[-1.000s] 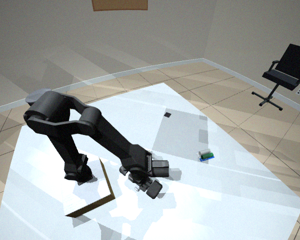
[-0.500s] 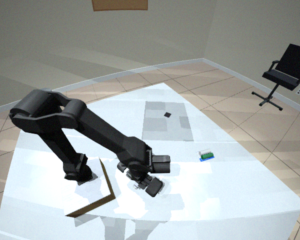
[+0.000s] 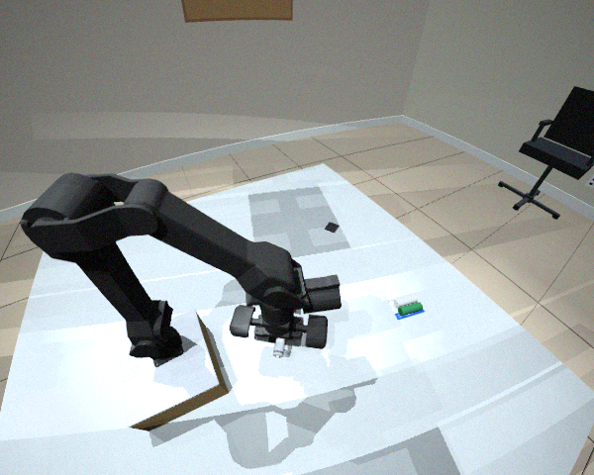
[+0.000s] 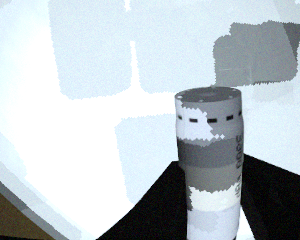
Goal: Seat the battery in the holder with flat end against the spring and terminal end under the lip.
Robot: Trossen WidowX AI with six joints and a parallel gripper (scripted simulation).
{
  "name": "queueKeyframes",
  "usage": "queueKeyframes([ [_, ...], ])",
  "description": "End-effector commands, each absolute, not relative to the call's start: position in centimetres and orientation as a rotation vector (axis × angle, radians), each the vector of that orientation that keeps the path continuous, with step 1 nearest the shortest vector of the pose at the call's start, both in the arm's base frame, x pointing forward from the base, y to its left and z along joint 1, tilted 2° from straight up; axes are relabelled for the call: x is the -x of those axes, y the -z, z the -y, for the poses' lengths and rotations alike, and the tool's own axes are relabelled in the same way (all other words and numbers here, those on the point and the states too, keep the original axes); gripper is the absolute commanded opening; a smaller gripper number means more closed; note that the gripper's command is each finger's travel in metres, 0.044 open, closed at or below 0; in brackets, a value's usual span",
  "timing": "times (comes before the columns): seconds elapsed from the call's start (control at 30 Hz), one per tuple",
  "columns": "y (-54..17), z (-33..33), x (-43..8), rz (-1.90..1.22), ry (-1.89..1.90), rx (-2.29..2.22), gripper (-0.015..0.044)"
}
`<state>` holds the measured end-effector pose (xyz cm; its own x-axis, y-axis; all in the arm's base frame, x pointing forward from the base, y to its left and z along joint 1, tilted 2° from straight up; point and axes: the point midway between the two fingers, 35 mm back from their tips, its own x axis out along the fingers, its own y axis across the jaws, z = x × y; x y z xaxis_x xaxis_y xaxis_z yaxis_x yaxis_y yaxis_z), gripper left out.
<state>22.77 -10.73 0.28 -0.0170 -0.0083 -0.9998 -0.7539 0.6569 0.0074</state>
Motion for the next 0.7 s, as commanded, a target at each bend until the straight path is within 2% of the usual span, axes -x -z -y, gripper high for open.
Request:
queueKeyframes([
  [0.0,-0.7,9.3,-24.2,-1.408,-0.870,0.867,0.0075],
  [0.33,-1.5,4.7,-26.9,-1.107,-1.382,1.365,0.0075],
  [0.67,-2.3,-0.4,-28.7,-0.656,-1.848,1.814,0.0075],
])
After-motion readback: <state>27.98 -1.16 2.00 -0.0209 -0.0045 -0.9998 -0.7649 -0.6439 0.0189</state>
